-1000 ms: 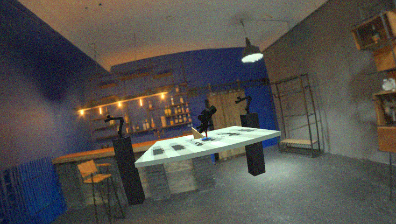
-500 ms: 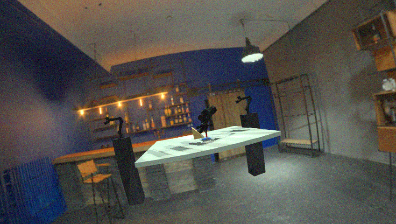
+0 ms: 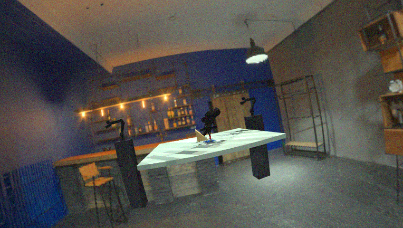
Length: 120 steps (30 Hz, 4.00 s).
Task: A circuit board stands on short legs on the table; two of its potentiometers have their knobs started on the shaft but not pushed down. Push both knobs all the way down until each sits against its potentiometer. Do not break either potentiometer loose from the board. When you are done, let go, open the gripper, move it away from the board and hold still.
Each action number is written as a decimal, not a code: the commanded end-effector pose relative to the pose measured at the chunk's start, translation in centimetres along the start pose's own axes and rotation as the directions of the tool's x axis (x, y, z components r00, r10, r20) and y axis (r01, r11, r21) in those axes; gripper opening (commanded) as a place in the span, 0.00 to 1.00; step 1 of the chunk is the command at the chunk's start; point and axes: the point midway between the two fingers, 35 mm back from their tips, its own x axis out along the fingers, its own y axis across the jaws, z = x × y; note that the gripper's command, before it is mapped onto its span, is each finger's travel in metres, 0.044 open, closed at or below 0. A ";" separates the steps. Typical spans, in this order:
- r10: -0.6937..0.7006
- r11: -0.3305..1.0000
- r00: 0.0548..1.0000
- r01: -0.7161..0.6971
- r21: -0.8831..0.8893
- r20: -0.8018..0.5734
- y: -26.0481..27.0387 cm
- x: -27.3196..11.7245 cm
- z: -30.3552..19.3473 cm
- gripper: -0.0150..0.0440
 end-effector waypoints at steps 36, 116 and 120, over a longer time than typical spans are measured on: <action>0.004 1.000 1.000 -0.004 -0.009 -0.017 0.3 1.7 0.0 0.25; 0.005 1.000 1.000 -0.005 -0.010 -0.017 0.3 2.8 0.0 0.25; 0.005 1.000 1.000 -0.005 -0.010 -0.017 0.3 2.9 0.0 0.25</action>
